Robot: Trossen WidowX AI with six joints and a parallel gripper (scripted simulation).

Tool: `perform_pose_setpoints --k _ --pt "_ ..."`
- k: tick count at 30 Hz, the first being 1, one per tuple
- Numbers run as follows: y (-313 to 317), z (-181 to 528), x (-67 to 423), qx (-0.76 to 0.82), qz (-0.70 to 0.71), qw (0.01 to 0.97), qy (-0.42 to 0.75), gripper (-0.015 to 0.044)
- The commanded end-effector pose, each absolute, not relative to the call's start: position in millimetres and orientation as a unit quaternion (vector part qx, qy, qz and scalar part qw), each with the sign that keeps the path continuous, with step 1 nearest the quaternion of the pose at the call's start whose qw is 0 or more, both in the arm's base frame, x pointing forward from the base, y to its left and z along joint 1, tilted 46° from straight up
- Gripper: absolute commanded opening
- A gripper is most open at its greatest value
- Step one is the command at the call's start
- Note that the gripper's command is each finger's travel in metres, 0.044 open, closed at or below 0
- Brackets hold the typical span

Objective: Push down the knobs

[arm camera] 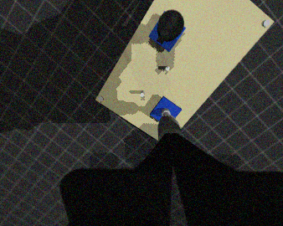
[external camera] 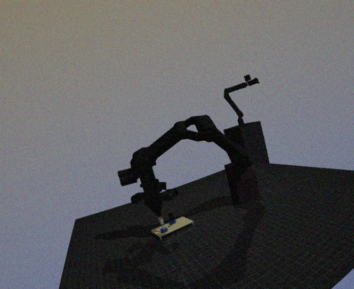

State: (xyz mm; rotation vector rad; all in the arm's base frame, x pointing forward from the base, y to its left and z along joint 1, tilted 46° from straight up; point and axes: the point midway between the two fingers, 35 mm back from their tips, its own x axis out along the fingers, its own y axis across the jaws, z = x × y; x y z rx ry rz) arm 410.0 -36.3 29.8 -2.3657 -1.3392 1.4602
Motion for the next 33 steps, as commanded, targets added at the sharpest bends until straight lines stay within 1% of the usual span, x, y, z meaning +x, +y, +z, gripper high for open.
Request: perform_pose_setpoints --k 1,33 --pt "-36.0 30.4 410.4 -0.767 0.472 0.031 -0.434 0.0000" --pt "-27.3 21.9 412.6 -0.767 0.472 0.031 -0.434 0.0000"
